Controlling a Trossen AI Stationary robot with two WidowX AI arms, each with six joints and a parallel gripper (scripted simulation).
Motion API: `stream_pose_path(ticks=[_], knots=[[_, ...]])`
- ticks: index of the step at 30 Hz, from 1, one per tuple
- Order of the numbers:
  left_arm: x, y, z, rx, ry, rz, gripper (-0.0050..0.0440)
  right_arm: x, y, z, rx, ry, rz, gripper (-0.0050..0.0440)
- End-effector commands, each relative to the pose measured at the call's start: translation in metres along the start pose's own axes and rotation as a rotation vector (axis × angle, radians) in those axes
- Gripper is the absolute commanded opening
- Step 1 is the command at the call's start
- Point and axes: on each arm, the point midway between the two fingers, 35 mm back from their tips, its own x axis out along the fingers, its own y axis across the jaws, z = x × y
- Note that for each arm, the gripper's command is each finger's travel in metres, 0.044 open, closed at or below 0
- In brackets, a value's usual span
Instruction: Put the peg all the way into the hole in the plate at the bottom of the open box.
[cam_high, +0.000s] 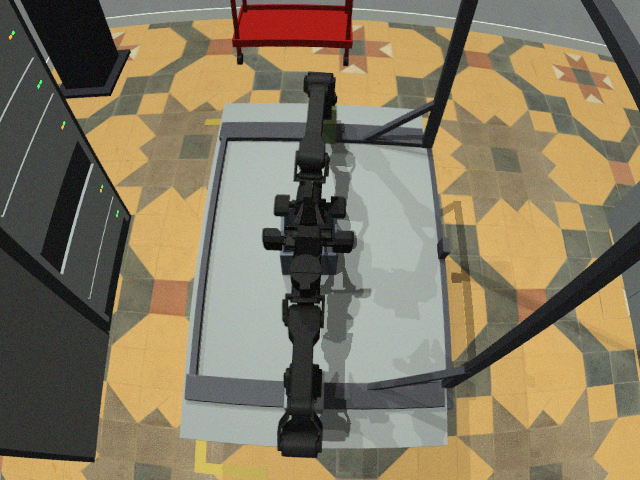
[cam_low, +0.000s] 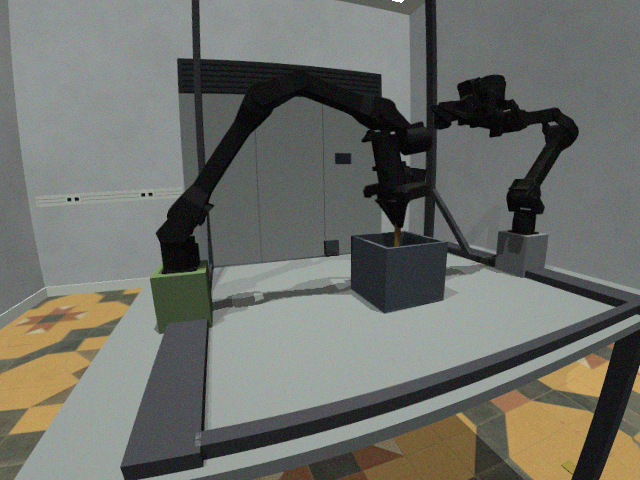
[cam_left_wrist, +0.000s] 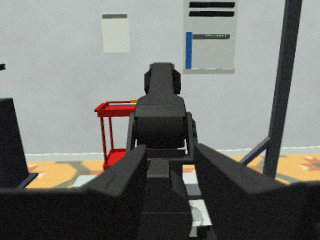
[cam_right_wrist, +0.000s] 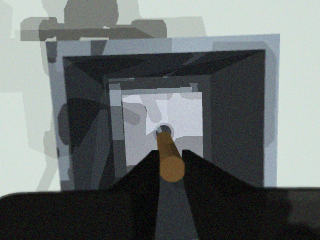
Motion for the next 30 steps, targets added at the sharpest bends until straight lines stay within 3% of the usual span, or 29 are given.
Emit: stream_pose_path(ticks=[1, 30], knots=[[-0.001, 0.000, 0.010, -0.005, -0.024, -0.002, 0.0126, 0.000, 0.000, 0.000, 0.001, -0.006, -0.003, -0.0050], [-0.001, 0.000, 0.009, -0.003, -0.023, -0.001, 0.0126, 0.024, -0.002, -0.005, 0.001, -0.007, 0.000, -0.0050]])
